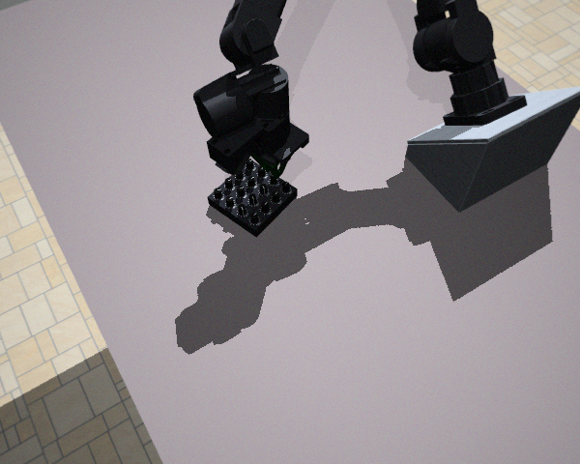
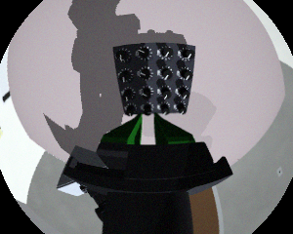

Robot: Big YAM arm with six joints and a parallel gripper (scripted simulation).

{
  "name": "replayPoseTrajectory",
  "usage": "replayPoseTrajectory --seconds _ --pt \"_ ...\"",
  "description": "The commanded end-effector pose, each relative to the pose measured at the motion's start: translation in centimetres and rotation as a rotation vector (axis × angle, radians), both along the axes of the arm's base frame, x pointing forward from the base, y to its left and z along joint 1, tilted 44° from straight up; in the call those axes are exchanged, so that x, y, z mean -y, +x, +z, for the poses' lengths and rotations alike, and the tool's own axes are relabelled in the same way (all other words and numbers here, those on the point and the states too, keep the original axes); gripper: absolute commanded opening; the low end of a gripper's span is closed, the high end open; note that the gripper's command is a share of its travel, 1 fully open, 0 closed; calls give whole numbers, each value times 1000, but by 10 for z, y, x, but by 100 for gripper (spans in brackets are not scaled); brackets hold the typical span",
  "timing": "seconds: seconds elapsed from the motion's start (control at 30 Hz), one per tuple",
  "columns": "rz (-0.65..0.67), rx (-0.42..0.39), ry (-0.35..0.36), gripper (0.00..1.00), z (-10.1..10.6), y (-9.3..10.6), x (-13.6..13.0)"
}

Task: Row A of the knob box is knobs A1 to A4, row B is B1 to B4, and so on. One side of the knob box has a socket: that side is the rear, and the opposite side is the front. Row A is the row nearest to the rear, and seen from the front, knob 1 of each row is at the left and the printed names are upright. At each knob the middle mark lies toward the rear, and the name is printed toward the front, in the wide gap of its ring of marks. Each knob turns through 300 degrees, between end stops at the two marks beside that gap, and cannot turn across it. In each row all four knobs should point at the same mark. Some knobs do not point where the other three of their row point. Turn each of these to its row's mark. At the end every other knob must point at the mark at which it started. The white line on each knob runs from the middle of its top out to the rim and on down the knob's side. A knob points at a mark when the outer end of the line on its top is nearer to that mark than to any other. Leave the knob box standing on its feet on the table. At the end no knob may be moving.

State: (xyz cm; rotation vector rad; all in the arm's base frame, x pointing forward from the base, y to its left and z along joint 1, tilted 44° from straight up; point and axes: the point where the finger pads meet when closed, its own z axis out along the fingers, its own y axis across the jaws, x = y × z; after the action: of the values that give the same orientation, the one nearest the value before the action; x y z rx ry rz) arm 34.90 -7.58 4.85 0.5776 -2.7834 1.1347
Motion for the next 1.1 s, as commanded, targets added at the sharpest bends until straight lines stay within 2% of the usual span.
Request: replayPoseTrajectory --seconds 0.0,0.4,0.6,0.9,0.93,1.07 --pt "6 57 5 18 18 17 -1" --pt "8 58 5 18 16 17 -1" --pt "10 22 1 18 2 6 2" --pt "6 12 -3 18 -5 7 8" --pt "5 32 2 18 0 17 7" --pt "3 17 -1 18 -5 10 11"
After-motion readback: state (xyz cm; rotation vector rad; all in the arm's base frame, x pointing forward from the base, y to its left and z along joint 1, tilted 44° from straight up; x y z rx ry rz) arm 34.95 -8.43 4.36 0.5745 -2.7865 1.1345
